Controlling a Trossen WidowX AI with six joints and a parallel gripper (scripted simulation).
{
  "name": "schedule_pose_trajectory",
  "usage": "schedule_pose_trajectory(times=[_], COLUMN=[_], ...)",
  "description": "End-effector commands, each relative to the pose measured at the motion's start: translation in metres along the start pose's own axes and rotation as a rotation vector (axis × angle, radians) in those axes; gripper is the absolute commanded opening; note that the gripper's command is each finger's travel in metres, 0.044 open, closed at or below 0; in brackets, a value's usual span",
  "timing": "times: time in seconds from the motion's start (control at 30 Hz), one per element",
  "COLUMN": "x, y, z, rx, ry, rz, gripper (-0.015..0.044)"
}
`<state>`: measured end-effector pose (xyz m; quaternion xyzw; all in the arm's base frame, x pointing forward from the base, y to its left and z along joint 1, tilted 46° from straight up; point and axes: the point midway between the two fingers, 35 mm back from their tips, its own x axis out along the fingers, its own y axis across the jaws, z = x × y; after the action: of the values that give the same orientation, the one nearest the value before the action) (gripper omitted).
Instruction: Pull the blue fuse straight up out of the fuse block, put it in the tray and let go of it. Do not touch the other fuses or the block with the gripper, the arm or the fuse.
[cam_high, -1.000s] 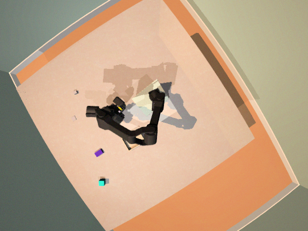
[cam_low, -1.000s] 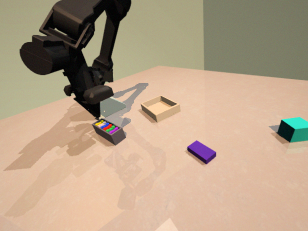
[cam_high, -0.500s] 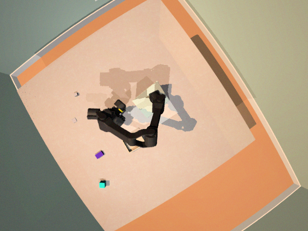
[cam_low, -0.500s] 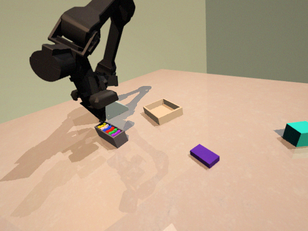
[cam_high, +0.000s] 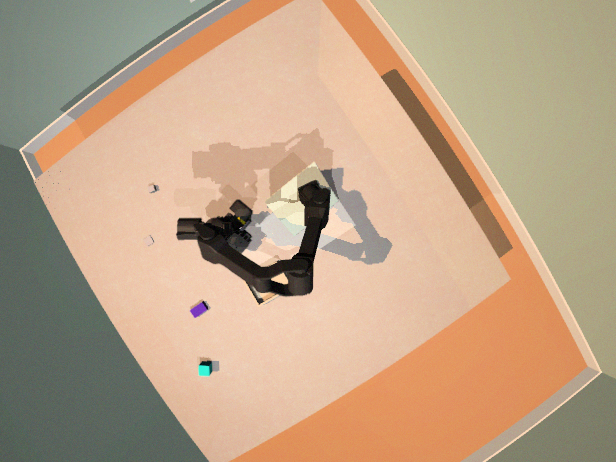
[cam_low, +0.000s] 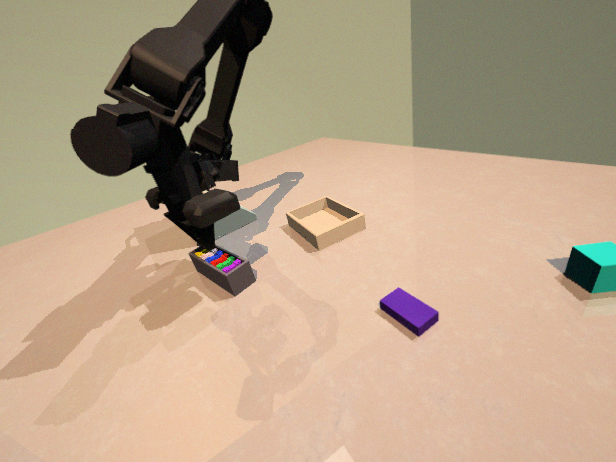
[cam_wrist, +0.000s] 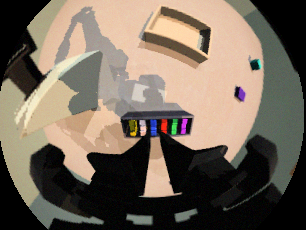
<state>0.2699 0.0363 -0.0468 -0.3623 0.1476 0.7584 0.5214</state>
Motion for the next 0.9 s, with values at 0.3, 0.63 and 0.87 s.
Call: schedule_pose_trajectory(times=[0.3, 0.63, 0.87], x=[0.012, 0.012, 0.017], y=[0.002, 0.002, 0.002], z=[0.002, 0.002, 0.002], rx=[0.006, 0.006, 0.006], ry=[-0.007, -0.007, -0.008], rz=[0.001, 0.001, 0.000], gripper=[0.0067, 0.0067, 0.0067])
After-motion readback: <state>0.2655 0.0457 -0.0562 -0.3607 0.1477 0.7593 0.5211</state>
